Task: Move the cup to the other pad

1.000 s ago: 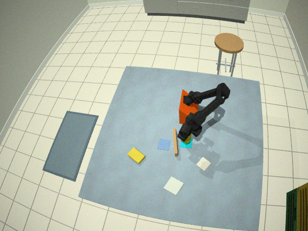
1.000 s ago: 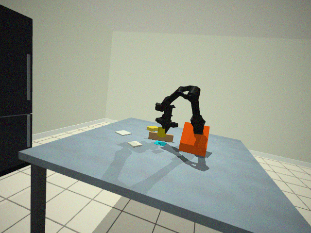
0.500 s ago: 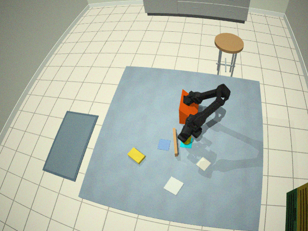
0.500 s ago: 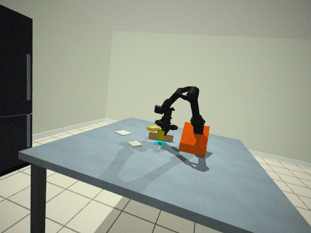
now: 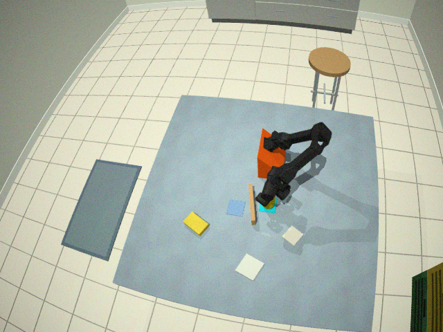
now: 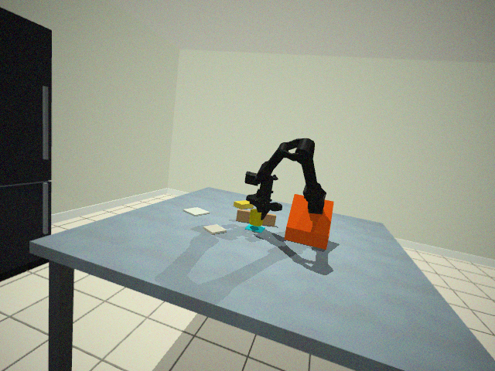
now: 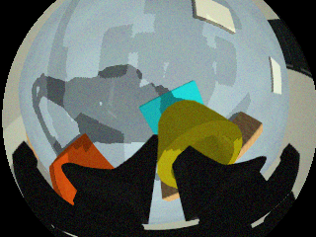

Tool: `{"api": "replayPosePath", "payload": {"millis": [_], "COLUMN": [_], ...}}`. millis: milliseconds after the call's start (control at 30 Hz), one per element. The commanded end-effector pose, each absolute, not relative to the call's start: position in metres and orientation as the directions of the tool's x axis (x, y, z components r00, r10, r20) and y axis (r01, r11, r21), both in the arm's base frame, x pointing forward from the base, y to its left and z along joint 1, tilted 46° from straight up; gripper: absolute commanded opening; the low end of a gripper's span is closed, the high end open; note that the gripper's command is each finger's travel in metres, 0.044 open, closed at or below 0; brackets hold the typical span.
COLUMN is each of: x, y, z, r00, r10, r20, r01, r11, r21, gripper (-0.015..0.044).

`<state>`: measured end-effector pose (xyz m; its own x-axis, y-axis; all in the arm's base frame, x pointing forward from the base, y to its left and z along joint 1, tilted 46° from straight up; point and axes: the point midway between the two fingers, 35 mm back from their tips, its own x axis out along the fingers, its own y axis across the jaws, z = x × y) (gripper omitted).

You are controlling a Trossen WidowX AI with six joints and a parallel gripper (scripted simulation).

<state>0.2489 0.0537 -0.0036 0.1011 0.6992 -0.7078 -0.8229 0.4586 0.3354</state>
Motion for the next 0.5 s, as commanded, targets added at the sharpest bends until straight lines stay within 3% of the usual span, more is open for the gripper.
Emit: {"api": "replayPosePath", "payload": {"millis": [0,467], "x": [0.2476,0.2486], "y": [0.0582,0.0627], "z": [-0.0073,-0.0106], "r00": [0.097,0.1], "r10": [0.705,0.701], "r20": [-0.703,-0.706], "r01": [-0.818,-0.823], "r11": [0.459,0.457], "r21": [0.347,0.337], "gripper": [0.0,0.0]}}
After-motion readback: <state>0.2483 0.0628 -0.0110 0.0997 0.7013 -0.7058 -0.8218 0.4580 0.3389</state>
